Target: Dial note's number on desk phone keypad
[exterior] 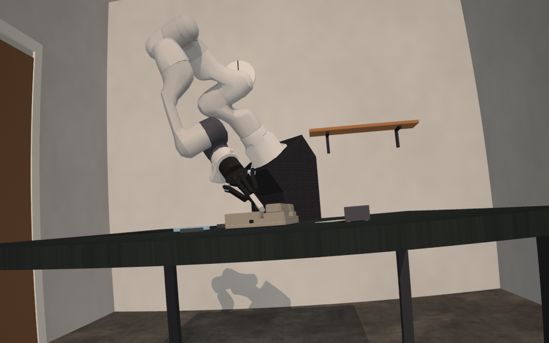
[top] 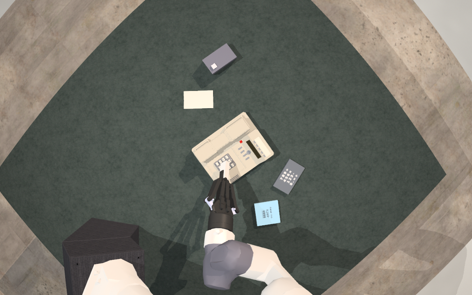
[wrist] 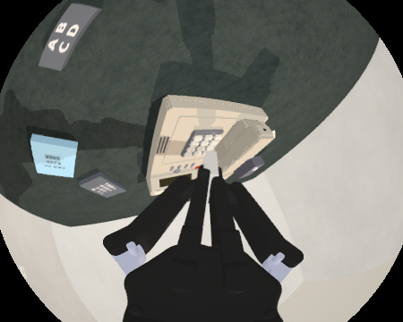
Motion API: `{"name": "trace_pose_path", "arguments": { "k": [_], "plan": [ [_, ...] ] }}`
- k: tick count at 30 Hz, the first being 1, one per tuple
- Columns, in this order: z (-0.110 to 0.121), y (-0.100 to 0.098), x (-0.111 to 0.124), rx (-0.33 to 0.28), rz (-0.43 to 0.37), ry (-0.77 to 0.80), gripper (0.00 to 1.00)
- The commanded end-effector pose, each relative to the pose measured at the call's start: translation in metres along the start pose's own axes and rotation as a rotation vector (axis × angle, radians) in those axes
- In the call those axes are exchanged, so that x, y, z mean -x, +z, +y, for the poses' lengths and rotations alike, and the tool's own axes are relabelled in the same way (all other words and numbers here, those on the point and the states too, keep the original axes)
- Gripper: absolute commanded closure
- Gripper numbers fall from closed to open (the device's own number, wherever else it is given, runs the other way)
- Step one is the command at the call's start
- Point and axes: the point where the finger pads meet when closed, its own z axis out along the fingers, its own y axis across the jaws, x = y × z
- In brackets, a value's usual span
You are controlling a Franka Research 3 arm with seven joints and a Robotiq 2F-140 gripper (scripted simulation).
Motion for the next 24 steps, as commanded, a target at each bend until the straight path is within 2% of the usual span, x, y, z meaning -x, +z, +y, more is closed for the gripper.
{"name": "trace_pose_path", "arguments": {
  "k": [1, 13, 24],
  "plan": [
    [-0.001, 0.003, 0.005, 0.0, 0.002, 0.001, 1.0],
    [-0.006, 0.01, 0.018, 0.0, 0.002, 0.001, 1.0],
    [-0.007, 0.012, 0.018, 0.0, 0.002, 0.001, 1.0]
  ]
}}
